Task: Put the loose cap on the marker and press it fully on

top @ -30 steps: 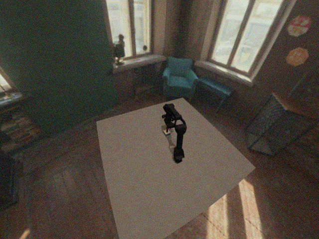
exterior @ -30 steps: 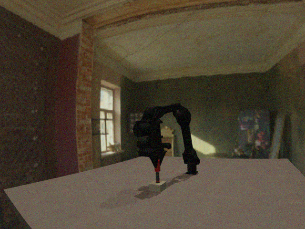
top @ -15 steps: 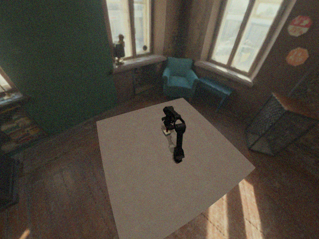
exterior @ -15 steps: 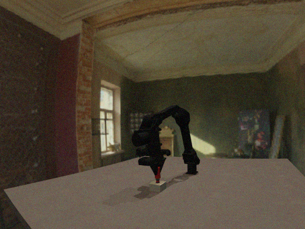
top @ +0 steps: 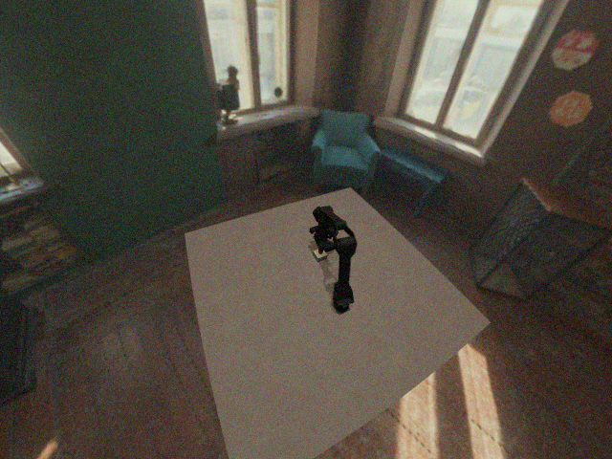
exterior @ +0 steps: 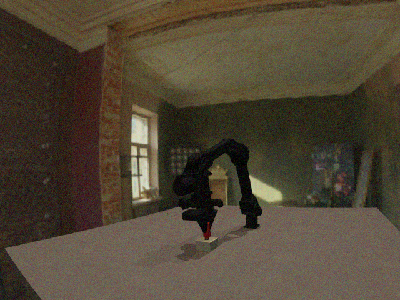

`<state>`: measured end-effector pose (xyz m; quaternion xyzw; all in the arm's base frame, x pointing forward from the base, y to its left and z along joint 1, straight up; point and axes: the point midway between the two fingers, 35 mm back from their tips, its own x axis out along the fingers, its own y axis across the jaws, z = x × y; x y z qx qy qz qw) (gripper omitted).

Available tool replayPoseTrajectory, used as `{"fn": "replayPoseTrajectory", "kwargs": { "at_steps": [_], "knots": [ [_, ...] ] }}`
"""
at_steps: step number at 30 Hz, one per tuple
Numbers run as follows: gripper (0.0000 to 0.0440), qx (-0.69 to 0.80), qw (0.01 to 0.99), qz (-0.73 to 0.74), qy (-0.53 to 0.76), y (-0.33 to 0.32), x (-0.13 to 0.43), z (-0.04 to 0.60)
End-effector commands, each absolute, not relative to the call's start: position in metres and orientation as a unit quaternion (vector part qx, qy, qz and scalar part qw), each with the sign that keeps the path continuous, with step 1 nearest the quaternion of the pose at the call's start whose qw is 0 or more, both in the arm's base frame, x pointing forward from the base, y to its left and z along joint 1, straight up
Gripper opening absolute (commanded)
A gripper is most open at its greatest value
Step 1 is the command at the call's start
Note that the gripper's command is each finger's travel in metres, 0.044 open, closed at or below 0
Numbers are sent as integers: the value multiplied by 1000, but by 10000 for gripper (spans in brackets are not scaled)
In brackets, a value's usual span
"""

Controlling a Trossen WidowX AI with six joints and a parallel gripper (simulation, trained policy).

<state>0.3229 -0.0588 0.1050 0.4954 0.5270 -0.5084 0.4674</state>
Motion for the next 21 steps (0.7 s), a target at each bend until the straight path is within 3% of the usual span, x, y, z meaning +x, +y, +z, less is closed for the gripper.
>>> {"fn": "replayPoseTrajectory", "kwargs": {
  "at_steps": [1,12,21],
  "knots": [
    [69,477,454,-517,547,-58,311,90],
    [82,472,461,-514,548,-60,311,90],
    [138,470,457,-515,553,-59,308,88]
  ]
}}
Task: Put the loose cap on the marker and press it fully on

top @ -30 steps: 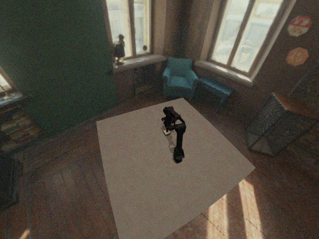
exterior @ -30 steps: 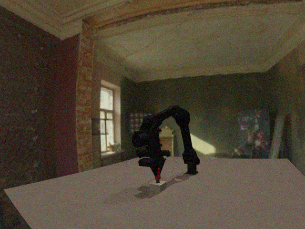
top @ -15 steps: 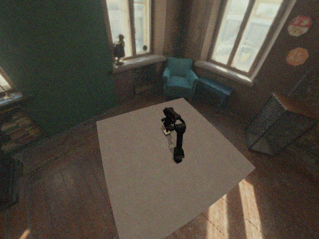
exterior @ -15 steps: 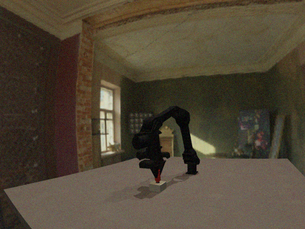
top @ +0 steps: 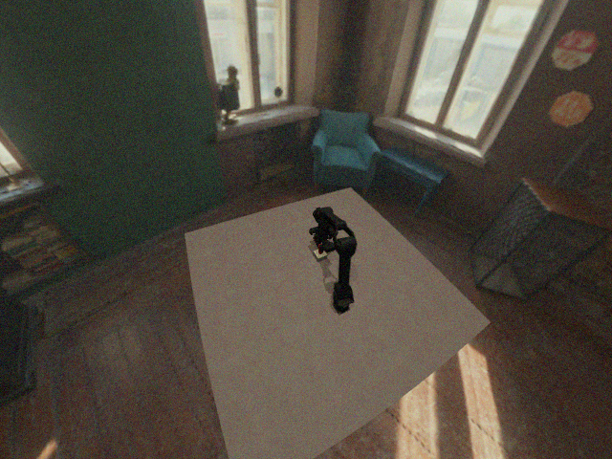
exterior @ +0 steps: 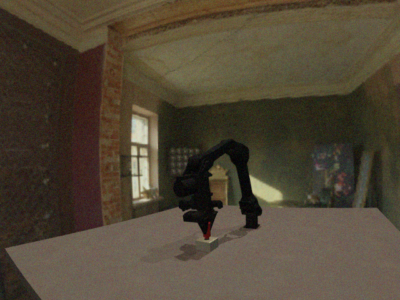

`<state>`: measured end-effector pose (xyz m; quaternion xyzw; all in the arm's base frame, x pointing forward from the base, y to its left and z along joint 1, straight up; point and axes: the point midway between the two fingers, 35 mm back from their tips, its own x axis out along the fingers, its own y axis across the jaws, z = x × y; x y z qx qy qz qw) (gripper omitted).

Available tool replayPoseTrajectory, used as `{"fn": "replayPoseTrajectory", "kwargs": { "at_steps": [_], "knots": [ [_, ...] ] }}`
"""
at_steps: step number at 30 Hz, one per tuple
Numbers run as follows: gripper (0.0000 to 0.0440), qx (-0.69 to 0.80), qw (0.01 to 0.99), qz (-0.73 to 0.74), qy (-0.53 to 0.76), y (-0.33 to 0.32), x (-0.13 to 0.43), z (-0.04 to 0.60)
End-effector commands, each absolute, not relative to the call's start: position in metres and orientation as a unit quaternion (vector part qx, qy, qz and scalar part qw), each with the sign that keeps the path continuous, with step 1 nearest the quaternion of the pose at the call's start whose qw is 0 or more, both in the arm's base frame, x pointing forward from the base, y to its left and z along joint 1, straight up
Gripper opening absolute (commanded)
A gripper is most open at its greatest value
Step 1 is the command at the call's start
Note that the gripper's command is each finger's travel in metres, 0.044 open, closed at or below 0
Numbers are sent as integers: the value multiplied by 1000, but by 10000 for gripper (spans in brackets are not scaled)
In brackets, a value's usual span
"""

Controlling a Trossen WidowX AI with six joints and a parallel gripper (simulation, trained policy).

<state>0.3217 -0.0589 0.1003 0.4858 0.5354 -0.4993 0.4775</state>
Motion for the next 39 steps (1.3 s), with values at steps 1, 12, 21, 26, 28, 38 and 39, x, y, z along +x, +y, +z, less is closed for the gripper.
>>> {"fn": "replayPoseTrajectory", "kwargs": {
  "at_steps": [1,12,21,26,28,38,39],
  "knots": [
    [144,470,457,-515,553,-59,308,88],
    [253,467,447,-514,564,-55,299,89],
    [440,477,458,-504,555,-54,300,95],
    [440,488,474,-495,540,-54,304,106],
    [440,492,480,-492,534,-55,305,112],
    [440,507,505,-478,509,-57,309,147],
    [440,508,507,-477,507,-58,309,149]
  ]
}}
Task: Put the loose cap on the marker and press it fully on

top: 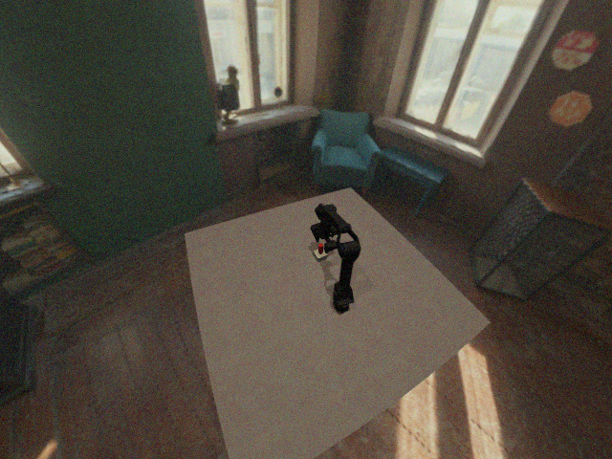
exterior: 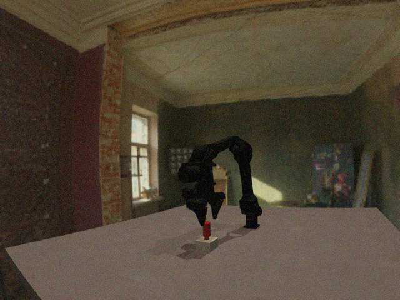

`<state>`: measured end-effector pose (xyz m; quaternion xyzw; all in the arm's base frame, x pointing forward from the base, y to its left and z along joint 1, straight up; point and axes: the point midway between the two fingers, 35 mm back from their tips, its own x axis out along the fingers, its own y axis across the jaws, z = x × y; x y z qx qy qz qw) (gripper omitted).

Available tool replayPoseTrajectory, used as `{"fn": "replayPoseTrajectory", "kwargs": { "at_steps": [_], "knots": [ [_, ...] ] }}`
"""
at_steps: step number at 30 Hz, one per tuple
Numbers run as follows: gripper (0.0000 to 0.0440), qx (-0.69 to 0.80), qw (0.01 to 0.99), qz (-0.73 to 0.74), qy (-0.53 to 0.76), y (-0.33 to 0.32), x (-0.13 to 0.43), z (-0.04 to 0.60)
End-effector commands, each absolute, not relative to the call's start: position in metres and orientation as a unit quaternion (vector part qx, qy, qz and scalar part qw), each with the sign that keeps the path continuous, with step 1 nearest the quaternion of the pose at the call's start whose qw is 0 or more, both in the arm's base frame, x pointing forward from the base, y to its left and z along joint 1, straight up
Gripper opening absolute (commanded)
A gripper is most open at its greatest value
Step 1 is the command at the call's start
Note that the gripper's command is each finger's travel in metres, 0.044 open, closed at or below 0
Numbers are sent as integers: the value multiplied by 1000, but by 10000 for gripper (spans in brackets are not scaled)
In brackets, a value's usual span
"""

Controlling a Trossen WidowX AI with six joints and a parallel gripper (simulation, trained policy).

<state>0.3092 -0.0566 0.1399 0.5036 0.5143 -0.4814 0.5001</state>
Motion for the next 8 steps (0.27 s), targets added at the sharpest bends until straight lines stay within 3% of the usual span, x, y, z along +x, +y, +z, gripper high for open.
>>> {"fn": "replayPoseTrajectory", "kwargs": {
  "at_steps": [1,8],
  "knots": [
    [440,509,509,-476,505,-58,309,152],
    [433,515,519,-469,496,-59,306,167]
  ]
}}
